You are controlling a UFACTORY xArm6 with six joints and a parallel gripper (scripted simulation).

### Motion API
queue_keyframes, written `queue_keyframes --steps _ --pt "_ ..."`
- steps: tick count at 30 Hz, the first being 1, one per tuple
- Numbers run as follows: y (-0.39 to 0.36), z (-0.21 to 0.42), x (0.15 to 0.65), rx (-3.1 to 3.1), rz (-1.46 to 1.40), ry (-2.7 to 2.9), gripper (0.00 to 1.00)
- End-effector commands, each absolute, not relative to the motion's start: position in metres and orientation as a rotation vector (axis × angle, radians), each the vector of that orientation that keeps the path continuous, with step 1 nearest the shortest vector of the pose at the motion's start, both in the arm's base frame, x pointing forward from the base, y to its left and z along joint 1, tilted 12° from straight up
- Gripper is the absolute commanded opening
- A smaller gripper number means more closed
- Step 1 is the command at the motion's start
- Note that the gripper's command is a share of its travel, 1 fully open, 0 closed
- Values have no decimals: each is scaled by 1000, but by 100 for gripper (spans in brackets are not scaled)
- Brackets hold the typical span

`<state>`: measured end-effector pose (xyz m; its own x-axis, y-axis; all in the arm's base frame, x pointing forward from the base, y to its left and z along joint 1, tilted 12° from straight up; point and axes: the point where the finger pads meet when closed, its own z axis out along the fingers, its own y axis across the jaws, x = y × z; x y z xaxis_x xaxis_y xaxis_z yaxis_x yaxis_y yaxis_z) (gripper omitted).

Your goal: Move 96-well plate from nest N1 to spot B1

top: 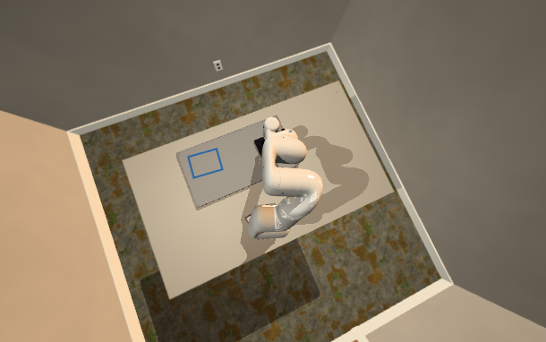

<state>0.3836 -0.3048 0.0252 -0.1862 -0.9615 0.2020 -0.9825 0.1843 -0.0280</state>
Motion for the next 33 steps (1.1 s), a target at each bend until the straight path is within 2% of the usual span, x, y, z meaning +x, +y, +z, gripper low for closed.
queue_keyframes --steps 1,33 --pt "-305 27 385 1909 233 -2307 100" --pt "-309 8 385 1909 233 -2307 100"
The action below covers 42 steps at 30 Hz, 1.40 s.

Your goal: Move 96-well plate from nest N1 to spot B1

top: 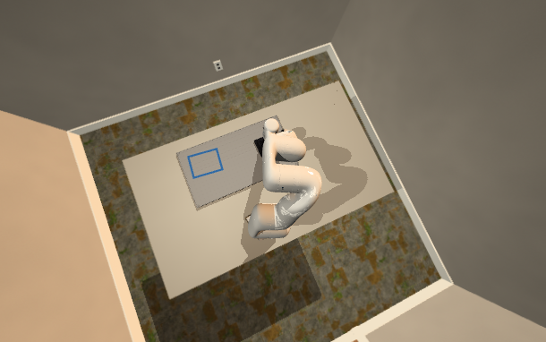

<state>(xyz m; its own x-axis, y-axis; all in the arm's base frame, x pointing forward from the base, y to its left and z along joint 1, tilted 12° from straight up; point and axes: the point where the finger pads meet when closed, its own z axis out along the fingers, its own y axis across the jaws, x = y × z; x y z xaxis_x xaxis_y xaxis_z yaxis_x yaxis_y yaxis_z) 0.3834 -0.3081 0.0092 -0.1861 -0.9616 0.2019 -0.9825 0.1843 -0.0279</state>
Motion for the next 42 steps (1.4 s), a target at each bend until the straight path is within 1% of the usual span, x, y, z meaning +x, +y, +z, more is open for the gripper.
queue_keyframes --steps 1,21,22,42 --pt "-309 8 385 1909 233 -2307 100" --pt "-310 7 385 1909 233 -2307 100" --pt "-309 8 385 1909 233 -2307 0" --pt "-309 8 385 1909 233 -2307 0"
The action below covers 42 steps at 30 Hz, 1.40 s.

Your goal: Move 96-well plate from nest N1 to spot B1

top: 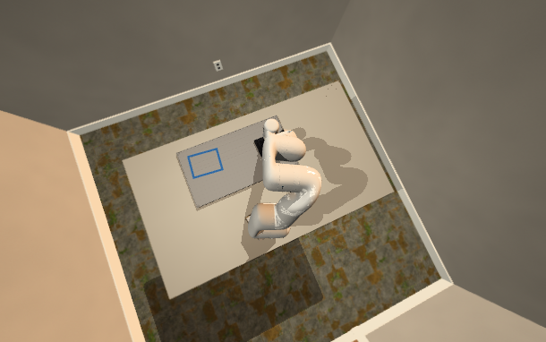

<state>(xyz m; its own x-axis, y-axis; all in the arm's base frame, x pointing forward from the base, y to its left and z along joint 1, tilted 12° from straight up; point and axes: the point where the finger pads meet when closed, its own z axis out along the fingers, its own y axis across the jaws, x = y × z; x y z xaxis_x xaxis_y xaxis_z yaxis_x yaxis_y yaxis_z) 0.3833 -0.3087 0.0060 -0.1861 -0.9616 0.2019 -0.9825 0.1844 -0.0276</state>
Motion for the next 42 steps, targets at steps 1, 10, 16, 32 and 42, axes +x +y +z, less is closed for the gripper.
queue_keyframes --steps 1,10,16,32,42 --pt "-309 8 385 1909 233 -2307 0" --pt "-309 8 385 1909 233 -2307 0" --pt "-309 8 385 1909 233 -2307 0" --pt "-309 8 385 1909 233 -2307 0" --pt "-308 14 385 1909 233 -2307 0"
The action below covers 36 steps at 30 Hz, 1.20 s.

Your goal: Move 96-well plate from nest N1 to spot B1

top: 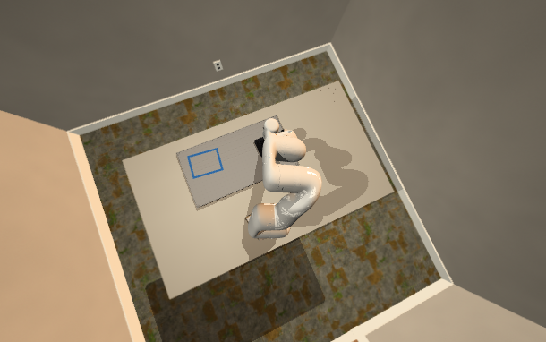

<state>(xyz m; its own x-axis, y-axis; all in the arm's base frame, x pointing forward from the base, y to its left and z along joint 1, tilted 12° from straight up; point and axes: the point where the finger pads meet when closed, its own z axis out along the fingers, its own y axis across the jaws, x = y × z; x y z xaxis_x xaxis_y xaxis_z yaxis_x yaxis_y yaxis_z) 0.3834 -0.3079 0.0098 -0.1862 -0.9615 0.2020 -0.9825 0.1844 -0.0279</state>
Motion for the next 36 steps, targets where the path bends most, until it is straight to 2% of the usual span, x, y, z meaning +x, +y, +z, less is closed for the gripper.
queue_keyframes --steps 1,36 --pt "-308 14 385 1909 233 -2307 0" --pt "-304 32 385 1909 233 -2307 0"
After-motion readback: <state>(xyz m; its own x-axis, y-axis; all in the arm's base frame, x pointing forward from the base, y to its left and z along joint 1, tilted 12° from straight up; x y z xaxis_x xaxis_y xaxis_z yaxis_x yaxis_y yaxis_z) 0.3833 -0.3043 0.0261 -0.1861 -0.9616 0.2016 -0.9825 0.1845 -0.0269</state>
